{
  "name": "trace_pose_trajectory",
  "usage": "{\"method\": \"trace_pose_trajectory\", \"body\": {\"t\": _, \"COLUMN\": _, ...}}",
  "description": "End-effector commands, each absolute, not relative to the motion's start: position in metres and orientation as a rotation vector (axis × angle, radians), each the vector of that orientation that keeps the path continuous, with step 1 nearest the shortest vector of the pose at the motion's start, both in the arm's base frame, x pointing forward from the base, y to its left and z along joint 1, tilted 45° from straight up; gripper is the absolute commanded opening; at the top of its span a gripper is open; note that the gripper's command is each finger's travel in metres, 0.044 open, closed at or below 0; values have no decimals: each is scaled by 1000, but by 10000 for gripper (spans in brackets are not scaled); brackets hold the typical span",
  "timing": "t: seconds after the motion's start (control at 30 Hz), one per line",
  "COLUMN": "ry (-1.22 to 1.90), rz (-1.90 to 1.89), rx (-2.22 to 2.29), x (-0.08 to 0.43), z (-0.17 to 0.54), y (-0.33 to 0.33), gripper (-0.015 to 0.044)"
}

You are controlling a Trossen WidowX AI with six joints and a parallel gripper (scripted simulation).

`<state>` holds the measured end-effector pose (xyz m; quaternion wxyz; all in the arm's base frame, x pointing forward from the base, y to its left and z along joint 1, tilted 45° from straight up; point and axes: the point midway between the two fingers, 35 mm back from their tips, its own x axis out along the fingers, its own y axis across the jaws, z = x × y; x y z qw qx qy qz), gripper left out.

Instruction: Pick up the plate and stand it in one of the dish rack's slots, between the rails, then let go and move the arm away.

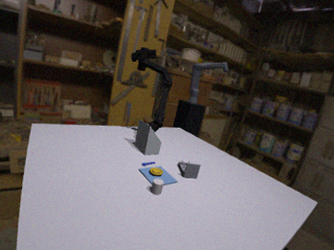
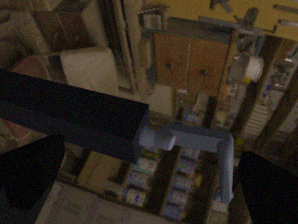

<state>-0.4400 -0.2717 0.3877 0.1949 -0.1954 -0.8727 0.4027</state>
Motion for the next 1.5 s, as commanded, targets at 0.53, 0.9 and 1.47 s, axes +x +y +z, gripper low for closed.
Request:
{"method": "trace_pose_trajectory", "body": {"t": 0.53, "ry": -2721, "rz": 1146, "rx": 52, "x": -387, "z": 349, "y": -413, "gripper": 400}}
{"method": "trace_pose_trajectory", "body": {"t": 0.9, "ry": -2923, "rz": 1127, "rx": 487, "x": -315, "z": 300, "y": -496, "gripper": 400}}
{"method": "trace_pose_trajectory", "body": {"t": 1.47, "ry": -3174, "rz": 1104, "rx": 1129, "x": -177, "z": 222, "y": -579, "gripper": 400}}
